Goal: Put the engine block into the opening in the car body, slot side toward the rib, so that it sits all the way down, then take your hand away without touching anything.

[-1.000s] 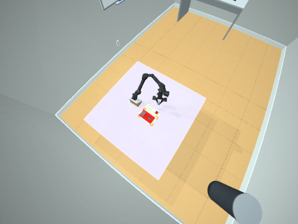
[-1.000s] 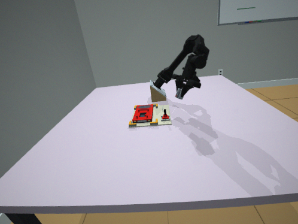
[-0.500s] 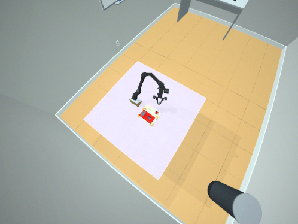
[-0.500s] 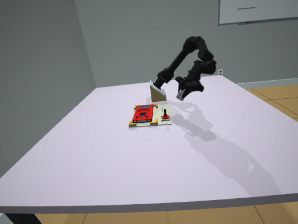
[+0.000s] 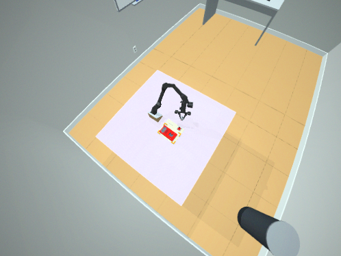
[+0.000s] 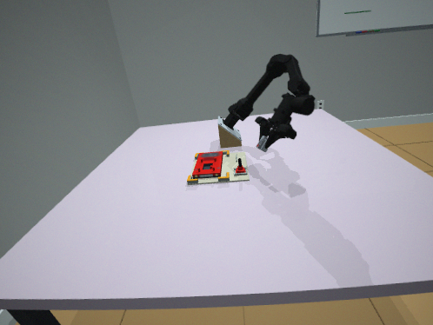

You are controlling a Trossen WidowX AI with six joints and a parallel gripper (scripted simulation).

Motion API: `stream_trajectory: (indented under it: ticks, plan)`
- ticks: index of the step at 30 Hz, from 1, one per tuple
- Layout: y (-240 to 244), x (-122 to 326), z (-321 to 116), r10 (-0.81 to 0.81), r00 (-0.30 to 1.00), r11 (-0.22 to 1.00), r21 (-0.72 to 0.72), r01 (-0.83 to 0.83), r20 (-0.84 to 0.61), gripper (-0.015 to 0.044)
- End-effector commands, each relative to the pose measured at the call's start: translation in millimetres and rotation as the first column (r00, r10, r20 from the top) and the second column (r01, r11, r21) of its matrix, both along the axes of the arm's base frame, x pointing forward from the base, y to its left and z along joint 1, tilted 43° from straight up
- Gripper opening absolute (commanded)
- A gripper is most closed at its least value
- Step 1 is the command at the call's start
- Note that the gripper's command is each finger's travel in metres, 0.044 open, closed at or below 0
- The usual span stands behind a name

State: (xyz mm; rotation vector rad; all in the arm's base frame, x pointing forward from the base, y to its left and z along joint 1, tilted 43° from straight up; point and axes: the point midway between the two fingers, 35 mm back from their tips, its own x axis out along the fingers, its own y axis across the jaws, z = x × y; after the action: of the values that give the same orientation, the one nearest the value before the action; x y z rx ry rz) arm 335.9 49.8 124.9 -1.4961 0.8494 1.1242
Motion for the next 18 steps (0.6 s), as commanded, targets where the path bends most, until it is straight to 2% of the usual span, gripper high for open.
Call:
stream_trajectory:
  ticks: [1,18]
  plan:
    - [5.0,-0.1,-7.8,-0.004,1.000,1.000,-0.004,0.004,-0.005,0.0000]
    - [20.7,1.8,-24.4,-0.004,1.000,1.000,-0.003,0.004,-0.005,0.0000]
